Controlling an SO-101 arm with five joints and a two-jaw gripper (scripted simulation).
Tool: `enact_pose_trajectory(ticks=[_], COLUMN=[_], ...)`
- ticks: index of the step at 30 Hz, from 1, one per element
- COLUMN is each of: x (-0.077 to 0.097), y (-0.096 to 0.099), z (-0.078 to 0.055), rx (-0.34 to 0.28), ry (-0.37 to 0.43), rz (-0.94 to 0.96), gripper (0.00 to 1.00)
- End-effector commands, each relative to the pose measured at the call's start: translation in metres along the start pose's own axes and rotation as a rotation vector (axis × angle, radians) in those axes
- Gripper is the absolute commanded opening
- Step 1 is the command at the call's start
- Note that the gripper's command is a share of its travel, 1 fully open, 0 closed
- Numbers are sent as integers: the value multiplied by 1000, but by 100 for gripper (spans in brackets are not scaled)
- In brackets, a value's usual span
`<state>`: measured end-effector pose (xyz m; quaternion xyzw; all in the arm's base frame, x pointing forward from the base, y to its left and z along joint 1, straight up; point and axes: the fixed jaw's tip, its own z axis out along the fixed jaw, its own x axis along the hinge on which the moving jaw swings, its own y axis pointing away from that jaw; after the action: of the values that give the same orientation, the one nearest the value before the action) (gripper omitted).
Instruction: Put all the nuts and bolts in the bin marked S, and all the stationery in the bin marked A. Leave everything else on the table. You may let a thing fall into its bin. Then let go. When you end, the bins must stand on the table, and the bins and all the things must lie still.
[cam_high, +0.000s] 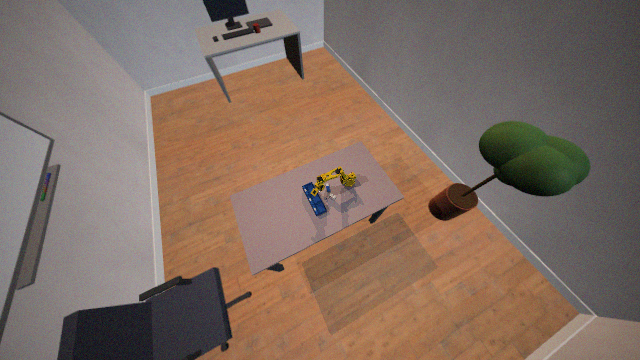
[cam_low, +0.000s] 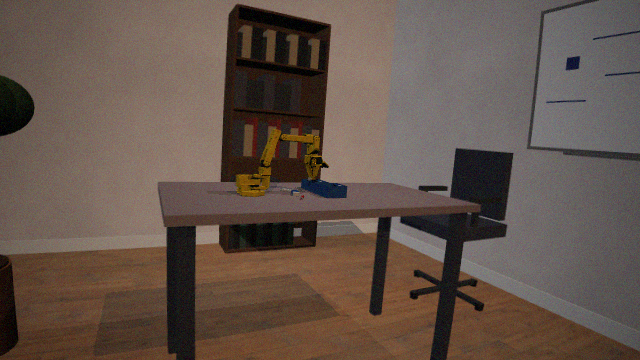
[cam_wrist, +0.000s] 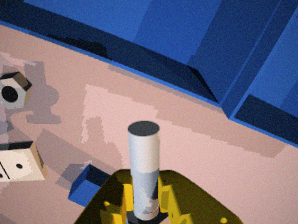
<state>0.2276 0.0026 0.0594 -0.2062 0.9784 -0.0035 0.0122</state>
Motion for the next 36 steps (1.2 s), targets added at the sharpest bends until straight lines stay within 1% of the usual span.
enact_pose_trajectory(ticks=[1, 13, 30, 36], x=[-8, -9, -25, -27], y=[0, 0, 0, 0], z=[-9, -10, -20, -22], rx=[17, 18, 32, 34], ry=[-42, -46, -96, -106], rz=[11, 19, 103, 120], gripper=[0, 0, 0, 0])
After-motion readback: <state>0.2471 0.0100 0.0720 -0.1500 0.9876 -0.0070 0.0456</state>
